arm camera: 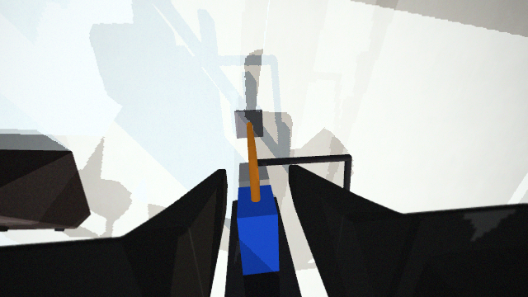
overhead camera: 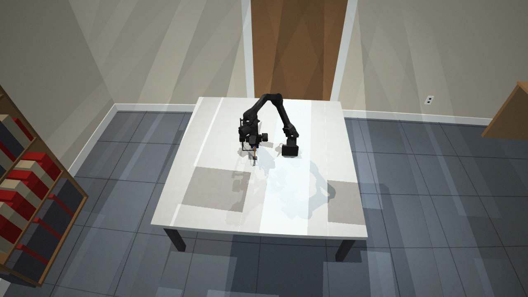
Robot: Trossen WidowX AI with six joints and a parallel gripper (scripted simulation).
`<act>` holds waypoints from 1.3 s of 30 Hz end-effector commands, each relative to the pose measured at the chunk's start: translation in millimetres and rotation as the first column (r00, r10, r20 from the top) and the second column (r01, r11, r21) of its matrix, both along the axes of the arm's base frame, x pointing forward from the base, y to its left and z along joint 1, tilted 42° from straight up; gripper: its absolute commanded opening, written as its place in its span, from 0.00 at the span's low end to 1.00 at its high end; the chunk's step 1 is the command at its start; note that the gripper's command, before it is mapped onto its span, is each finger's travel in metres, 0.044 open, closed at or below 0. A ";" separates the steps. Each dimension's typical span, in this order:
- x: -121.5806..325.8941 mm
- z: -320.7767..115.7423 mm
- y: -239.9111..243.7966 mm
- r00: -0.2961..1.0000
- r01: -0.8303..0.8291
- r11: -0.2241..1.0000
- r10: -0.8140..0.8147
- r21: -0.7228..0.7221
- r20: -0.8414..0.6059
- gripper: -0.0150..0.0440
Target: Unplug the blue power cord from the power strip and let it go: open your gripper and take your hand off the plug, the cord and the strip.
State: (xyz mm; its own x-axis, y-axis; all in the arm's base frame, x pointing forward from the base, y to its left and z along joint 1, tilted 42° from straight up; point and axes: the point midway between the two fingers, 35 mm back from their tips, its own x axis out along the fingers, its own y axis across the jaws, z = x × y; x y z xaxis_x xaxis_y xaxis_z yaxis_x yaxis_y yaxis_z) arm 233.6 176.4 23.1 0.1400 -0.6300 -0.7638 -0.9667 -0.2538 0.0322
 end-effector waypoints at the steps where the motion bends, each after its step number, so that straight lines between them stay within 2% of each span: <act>1: -1.2 -0.6 -1.7 1.000 -0.016 1.000 0.016 -0.023 -0.010 0.53; 39: 8.3 25.5 -30.7 1.000 -0.016 1.000 0.016 -0.026 -0.010 0.53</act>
State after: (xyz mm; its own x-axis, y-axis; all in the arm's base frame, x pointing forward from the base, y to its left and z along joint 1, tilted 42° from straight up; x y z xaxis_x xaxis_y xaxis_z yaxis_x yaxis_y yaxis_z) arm 241.1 146.5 45.6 0.1344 -0.6490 -0.7488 -0.9639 -0.2610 0.0533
